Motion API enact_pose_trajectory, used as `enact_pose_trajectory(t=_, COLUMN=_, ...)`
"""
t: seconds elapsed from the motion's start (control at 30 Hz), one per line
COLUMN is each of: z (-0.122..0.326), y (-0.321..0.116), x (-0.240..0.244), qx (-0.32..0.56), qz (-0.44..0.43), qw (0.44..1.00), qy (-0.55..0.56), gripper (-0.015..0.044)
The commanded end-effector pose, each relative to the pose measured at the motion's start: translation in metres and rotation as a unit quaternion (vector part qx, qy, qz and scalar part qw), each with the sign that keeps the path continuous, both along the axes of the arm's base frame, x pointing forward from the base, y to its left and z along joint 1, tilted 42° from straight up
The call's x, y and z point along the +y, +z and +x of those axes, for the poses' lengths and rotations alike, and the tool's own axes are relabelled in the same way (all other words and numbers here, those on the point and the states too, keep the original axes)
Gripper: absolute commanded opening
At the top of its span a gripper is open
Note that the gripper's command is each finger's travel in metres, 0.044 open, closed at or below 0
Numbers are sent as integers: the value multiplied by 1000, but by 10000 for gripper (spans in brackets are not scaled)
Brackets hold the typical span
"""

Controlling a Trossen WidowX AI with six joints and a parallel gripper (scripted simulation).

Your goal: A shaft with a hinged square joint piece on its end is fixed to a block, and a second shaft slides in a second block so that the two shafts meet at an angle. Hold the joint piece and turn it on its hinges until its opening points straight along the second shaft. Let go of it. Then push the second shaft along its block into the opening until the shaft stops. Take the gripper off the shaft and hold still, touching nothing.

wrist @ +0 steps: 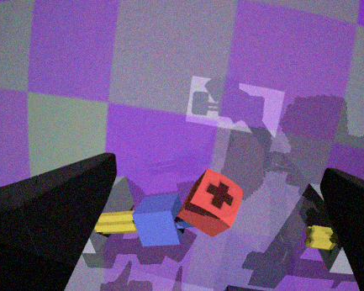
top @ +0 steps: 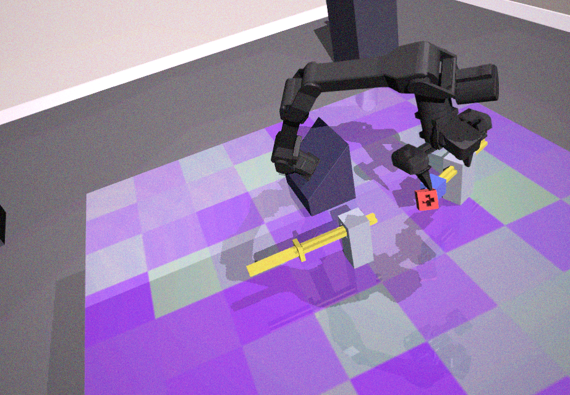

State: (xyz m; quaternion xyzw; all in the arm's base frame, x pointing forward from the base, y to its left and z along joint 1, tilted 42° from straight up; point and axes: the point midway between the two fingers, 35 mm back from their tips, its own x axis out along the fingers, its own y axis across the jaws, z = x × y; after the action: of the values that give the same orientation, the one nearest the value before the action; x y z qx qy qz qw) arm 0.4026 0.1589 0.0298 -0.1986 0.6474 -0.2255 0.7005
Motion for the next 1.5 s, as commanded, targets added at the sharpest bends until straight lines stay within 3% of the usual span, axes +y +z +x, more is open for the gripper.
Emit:
enact_pose_trajectory(t=0.0, z=-1, y=10, x=-26, qx=-4, qz=-41, qw=998, qy=-39, gripper=440)
enact_pose_trajectory(t=0.2, z=-1, y=11, x=-30, qx=2, qz=-48, qw=998, qy=-37, gripper=440)
enact_pose_trajectory(t=0.73, z=-1, y=8, x=-32, qx=143, qz=-66, qw=976, qy=153, gripper=440)
enact_pose_trajectory(t=1.47, z=-2, y=4, x=-34, qx=330, qz=-88, qw=852, qy=396, gripper=440)
